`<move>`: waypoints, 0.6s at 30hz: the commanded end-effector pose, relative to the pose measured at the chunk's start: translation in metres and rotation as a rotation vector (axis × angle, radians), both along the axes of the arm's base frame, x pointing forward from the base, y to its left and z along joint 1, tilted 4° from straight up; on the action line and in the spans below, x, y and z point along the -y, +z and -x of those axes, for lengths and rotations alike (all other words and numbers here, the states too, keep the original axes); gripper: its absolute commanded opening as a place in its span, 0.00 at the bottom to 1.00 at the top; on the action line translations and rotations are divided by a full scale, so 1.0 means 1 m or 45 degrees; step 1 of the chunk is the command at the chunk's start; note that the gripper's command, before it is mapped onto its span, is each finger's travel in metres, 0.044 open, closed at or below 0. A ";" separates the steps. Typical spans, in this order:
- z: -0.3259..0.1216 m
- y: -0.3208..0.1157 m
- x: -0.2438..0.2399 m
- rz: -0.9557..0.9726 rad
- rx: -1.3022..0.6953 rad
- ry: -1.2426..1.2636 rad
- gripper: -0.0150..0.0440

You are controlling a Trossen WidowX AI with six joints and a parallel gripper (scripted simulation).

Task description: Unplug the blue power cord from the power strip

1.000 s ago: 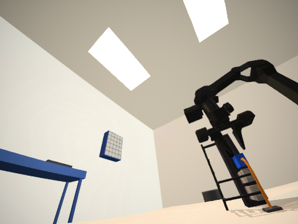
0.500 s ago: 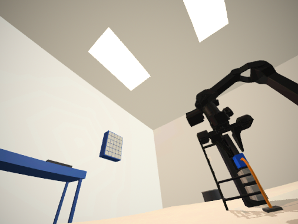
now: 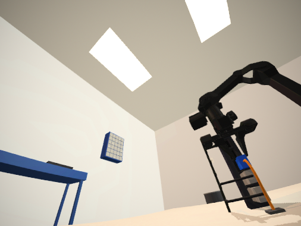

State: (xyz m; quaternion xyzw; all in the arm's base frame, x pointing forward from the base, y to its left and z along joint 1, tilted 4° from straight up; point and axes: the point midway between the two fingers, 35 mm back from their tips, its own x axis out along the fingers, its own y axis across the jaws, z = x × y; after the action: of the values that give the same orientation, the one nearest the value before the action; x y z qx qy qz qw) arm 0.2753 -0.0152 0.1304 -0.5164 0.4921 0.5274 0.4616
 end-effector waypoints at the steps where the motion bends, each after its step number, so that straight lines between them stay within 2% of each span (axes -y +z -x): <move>1: 0.000 -0.003 0.001 0.005 0.000 0.006 0.53; 5: 0.000 -0.001 0.000 0.000 -0.001 0.000 0.35; 13: 0.000 -0.001 0.000 0.000 -0.001 0.000 0.26; 18: 0.000 -0.001 -0.004 0.000 -0.001 0.000 0.25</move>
State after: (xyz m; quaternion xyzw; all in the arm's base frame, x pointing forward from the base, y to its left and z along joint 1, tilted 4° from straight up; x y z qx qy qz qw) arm 0.2754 -0.0151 0.1292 -0.5170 0.4923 0.5270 0.4612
